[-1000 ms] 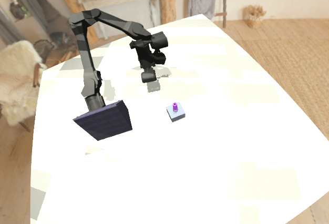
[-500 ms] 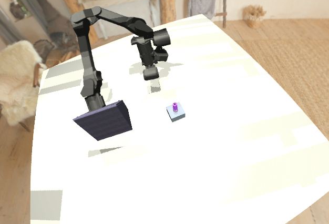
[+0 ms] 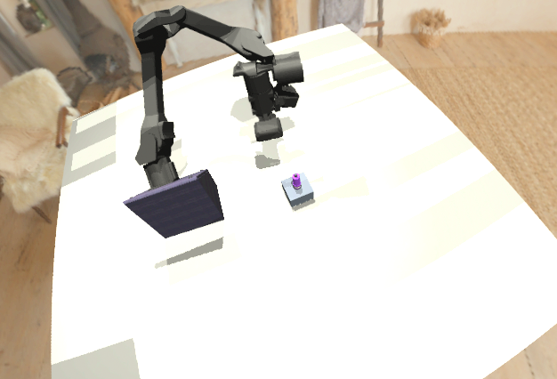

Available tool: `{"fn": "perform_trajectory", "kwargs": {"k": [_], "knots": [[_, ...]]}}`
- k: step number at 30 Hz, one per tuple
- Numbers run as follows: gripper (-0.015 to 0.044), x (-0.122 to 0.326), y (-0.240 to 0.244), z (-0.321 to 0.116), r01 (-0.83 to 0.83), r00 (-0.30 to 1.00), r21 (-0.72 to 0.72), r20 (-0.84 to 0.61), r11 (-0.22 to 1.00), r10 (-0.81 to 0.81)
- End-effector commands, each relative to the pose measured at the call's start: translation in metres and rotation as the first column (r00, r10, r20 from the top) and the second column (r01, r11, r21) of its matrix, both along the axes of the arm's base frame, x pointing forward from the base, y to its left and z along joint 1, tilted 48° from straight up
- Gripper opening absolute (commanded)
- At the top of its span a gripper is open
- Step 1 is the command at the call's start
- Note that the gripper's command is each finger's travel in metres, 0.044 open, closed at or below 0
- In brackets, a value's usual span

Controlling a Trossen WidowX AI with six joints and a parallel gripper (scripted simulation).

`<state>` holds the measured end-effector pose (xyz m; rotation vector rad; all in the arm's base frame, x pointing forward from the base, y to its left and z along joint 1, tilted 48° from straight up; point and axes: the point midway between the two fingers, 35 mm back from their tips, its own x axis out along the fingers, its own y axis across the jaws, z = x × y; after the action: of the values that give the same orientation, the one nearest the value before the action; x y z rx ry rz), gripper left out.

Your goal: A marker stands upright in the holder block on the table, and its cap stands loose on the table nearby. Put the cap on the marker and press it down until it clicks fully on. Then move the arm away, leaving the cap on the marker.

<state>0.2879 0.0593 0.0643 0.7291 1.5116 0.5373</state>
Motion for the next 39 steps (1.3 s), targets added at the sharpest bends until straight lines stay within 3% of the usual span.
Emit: {"fn": "perform_trajectory", "kwargs": {"k": [1, 39], "knots": [[0.0000, 0.005, -0.010, -0.007, -0.001, 1.000, -0.008, 0.000, 1.000, 0.001], [0.0000, 0.024, -0.114, -0.080, -0.008, 1.000, 0.010, -0.003, 1.000, 0.008]]}}
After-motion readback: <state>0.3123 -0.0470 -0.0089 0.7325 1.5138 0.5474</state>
